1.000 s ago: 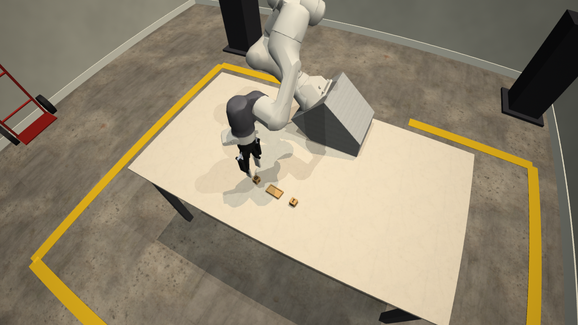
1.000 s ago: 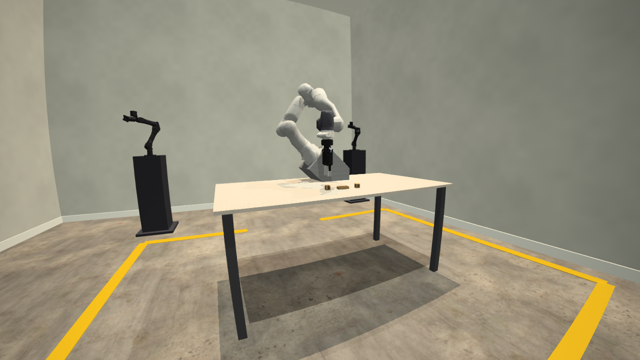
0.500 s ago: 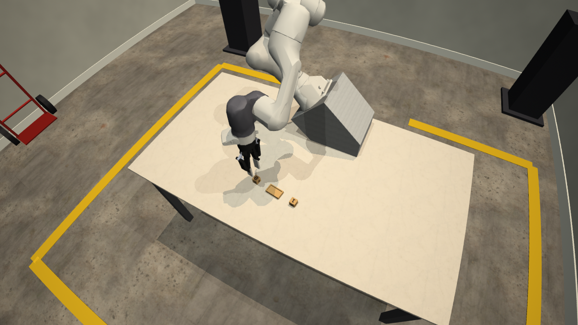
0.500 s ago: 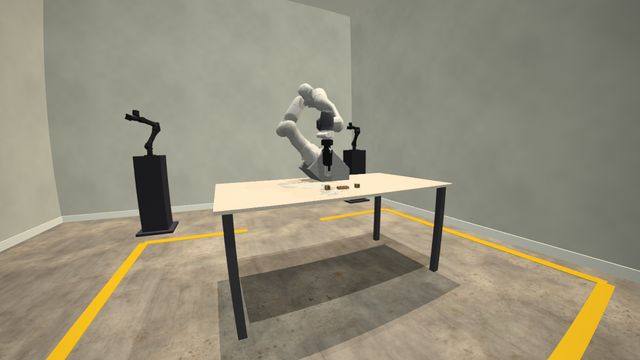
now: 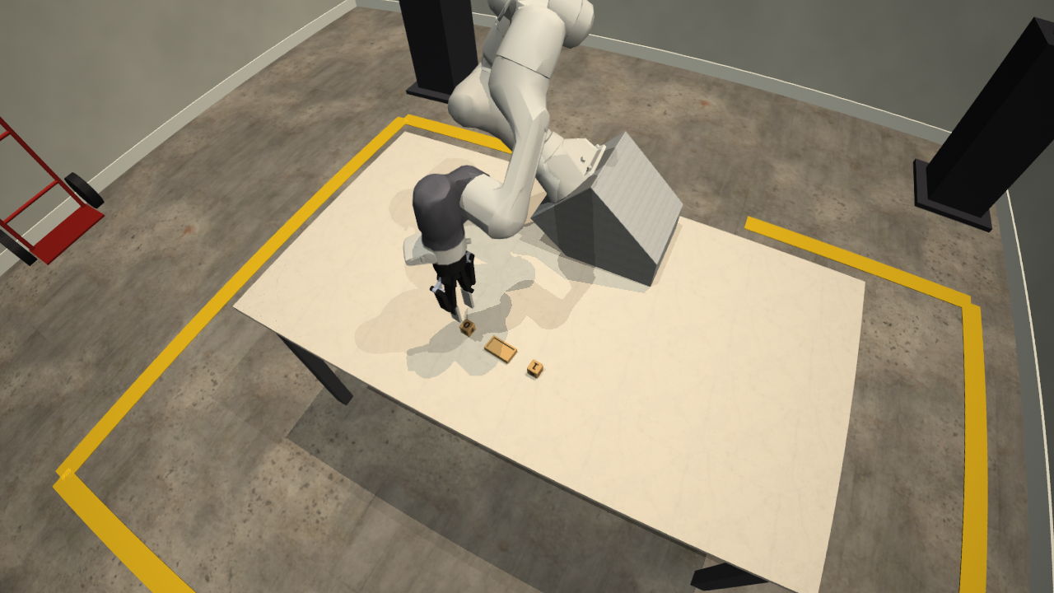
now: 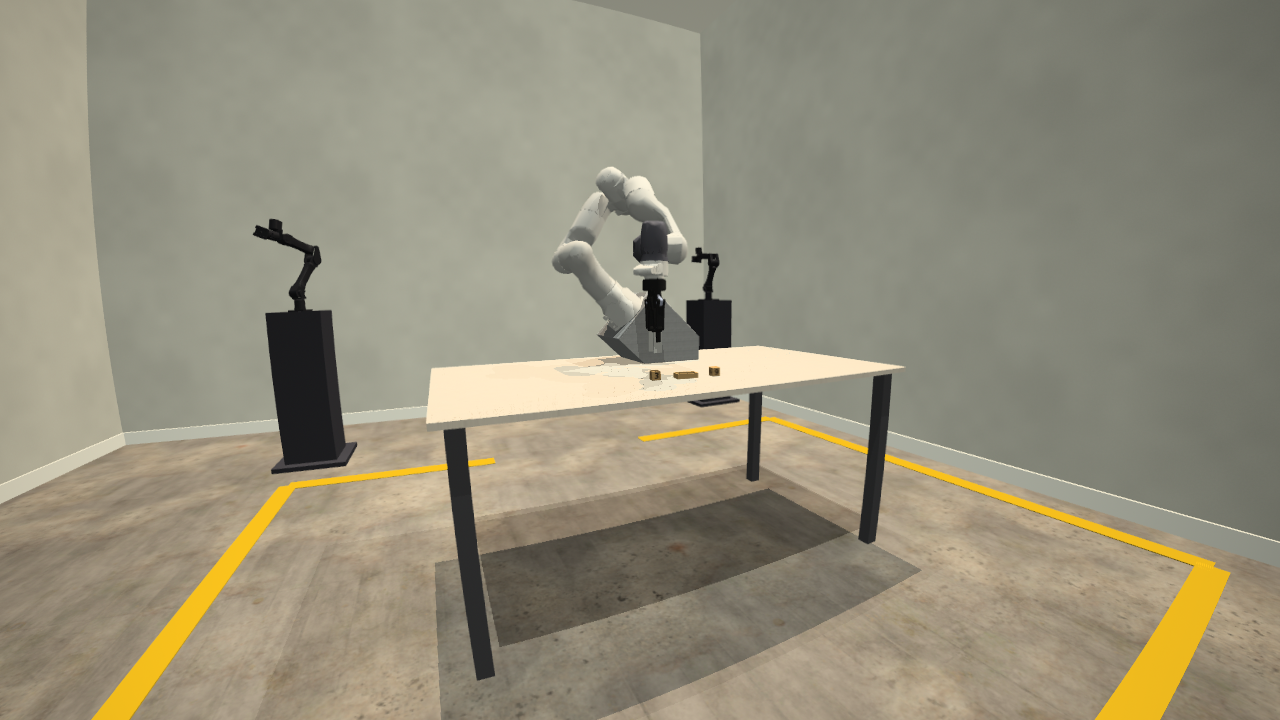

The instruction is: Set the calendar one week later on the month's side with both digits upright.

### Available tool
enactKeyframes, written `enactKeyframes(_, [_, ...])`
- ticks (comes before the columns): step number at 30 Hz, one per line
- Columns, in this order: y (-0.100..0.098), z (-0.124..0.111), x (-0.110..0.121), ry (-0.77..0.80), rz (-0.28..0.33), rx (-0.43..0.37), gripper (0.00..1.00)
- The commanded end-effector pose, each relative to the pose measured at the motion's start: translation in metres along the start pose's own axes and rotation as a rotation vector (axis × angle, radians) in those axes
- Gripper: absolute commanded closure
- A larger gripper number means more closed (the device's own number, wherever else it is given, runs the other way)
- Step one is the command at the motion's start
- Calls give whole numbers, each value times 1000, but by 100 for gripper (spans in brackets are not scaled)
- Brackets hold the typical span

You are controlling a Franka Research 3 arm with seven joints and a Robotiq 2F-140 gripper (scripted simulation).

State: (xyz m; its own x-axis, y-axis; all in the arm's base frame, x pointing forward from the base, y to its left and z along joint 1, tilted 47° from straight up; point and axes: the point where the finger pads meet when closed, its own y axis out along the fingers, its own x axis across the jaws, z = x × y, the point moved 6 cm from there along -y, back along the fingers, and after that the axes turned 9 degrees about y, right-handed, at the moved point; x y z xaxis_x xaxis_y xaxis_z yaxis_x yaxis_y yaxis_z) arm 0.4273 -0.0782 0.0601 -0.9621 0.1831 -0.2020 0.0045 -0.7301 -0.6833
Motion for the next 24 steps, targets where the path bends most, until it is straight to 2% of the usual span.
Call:
enactKeyframes(1, [0, 0, 0, 8, -1, -1, 72])
enactKeyframes(11, [6, 0, 0, 8, -3, 0, 72])
enactKeyframes(24, [24, 0, 0, 8, -3, 0, 72])
